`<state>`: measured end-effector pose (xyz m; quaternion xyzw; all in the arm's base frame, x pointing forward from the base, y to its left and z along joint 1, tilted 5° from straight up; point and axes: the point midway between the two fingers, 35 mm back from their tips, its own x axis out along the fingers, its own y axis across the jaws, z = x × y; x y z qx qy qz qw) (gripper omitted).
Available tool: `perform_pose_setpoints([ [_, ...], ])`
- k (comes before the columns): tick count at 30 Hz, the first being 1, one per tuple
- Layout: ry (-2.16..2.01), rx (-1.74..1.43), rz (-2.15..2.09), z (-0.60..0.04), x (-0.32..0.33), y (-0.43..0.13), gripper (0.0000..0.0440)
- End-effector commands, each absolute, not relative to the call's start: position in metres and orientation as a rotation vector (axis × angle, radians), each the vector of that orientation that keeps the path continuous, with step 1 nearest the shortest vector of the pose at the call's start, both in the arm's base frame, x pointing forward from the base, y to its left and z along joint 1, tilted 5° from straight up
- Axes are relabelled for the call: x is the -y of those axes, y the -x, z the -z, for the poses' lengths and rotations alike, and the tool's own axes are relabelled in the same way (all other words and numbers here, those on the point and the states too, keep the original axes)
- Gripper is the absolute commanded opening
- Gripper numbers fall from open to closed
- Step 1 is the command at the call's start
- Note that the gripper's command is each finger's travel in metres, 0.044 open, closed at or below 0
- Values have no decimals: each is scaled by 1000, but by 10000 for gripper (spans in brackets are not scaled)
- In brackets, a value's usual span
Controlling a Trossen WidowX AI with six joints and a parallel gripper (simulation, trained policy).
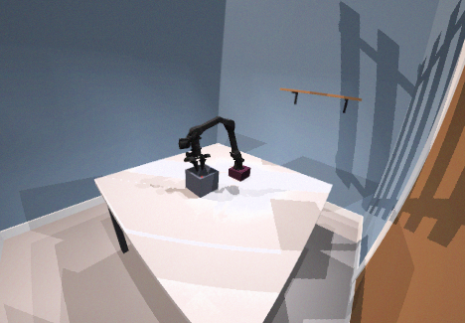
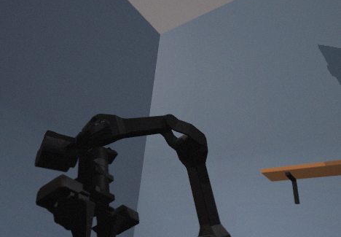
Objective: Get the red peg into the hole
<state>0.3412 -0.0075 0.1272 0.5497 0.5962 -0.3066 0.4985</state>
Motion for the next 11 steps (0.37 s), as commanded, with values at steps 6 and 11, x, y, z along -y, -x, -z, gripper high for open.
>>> perform_pose_setpoints([
  [6,-1349,-1442,686,-136,13,-349,177],
  [11,-1359,-1442,651,-138,16,-356,176],
])
